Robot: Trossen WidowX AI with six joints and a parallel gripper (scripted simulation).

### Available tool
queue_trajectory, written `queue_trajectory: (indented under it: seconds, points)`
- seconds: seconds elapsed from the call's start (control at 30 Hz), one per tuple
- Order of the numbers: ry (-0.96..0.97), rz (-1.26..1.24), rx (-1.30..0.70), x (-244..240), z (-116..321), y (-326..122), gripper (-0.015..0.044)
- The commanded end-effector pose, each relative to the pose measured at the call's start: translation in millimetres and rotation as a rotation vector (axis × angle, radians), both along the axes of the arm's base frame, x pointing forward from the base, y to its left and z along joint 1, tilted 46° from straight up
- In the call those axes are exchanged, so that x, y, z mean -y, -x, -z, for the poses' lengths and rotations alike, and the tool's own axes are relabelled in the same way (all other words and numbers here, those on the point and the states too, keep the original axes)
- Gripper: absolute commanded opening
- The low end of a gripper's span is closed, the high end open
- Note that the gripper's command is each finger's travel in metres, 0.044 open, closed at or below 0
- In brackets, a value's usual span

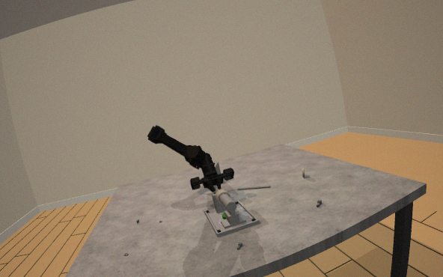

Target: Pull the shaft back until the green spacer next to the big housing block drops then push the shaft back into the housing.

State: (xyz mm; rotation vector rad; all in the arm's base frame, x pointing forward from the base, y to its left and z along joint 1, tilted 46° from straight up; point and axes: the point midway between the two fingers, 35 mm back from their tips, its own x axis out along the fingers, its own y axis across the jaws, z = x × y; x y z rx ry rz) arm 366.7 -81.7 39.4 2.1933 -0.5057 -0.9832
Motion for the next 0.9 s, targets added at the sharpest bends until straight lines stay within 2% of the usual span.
queue_trajectory:
  seconds: [0.0,0.87]
  points:
    - [0.003,0.000,0.002,0.6,-1.1,-2.5,0.0000]
    - [0.004,0.000,0.002,1.4,-1.1,-9.9,0.0000]
